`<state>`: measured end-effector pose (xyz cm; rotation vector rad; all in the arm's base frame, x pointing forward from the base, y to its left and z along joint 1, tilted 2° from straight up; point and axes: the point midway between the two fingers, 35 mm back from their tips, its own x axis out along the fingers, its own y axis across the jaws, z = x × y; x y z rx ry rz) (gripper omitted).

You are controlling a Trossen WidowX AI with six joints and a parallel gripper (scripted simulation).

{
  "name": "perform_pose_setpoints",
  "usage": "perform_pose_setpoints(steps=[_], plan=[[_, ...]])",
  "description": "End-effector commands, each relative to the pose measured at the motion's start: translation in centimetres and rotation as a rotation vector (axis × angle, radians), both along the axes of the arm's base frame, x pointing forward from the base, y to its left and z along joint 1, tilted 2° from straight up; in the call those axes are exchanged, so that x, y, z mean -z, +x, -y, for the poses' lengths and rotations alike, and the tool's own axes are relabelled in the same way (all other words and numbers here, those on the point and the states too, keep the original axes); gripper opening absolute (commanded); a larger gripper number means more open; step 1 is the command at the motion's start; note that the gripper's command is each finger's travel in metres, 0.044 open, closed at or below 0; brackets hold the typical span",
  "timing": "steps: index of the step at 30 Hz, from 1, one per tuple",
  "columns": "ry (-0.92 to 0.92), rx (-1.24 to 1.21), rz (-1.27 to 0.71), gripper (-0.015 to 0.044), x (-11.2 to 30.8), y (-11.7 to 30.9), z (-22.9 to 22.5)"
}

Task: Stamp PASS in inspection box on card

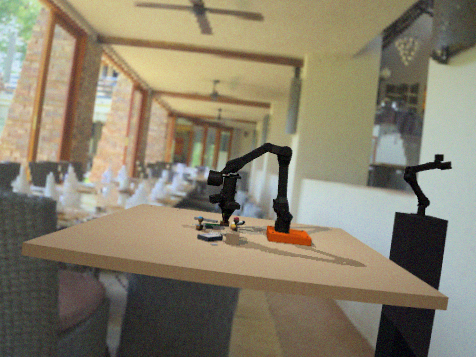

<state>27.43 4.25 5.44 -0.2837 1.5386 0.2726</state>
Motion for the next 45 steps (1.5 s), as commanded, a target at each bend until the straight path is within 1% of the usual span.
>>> perform_pose_setpoints(steps=[1, 45], plan=[[0.004, 0.005, -0.003, 0.0, 0.3, -0.1, -0.1], [0.004, 0.005, 0.002, 0.0, 3.2, -0.3, -0.1]])
